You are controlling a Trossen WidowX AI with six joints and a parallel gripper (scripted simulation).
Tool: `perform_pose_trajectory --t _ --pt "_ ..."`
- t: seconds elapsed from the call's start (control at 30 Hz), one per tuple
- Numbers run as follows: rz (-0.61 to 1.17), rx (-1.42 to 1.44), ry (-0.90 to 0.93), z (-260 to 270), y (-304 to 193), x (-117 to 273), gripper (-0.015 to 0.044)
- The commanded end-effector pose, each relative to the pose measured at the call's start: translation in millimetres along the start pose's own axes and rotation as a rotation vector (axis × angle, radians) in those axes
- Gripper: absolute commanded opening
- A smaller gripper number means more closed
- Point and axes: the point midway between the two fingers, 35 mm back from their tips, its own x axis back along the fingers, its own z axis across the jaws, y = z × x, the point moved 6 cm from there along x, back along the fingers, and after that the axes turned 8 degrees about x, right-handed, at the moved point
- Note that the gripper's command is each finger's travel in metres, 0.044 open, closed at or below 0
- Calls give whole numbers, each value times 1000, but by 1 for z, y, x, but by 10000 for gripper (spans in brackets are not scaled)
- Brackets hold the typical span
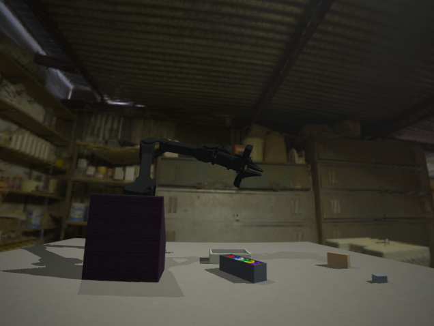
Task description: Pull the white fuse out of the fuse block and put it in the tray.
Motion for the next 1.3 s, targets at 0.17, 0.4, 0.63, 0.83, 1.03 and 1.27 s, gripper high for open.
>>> perform_pose_trajectory --t 0.17,0.4,0.63,0.83,1.03,1.27 --pt "391 131 252 -7 -121 -67 74" --pt "638 95 547 -10 -228 -84 74" --pt "762 -114 884 -5 -329 -64 74" --pt "764 -194 960 -2 -350 -54 74" --pt "764 -194 960 0 -351 -54 74" --pt "764 -194 960 5 -354 -56 74"
